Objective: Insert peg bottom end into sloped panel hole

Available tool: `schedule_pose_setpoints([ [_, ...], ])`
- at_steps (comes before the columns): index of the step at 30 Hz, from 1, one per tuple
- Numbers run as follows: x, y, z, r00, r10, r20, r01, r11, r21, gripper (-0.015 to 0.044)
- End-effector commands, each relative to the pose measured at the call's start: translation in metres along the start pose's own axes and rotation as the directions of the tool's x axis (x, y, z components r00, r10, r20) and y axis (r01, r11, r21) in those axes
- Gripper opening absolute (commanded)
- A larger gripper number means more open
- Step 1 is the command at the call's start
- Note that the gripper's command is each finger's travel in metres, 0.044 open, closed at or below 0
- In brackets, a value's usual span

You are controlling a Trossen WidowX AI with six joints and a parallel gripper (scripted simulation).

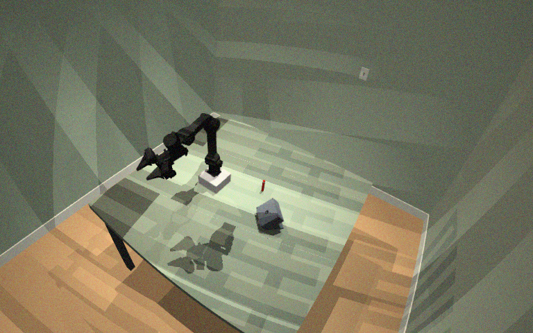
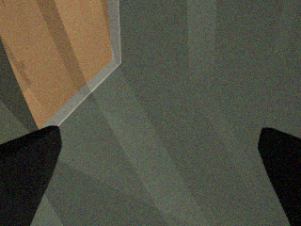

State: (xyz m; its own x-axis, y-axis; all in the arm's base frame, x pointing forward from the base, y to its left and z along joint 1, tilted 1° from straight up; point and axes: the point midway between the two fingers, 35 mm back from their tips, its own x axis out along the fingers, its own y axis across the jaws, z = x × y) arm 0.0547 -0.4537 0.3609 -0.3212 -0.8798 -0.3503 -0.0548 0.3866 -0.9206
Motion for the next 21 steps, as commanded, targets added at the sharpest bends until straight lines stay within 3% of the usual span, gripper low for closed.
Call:
schedule_pose_setpoints([
  [1, -0.008, 0.014, 0.028, 0.997, 0.030, 0.073, -0.031, 0.999, 0.013, 0.0440],
  [21, -0.070, 0.062, 0.128, 0.934, 0.127, 0.335, -0.147, 0.988, 0.036, 0.0440],
])
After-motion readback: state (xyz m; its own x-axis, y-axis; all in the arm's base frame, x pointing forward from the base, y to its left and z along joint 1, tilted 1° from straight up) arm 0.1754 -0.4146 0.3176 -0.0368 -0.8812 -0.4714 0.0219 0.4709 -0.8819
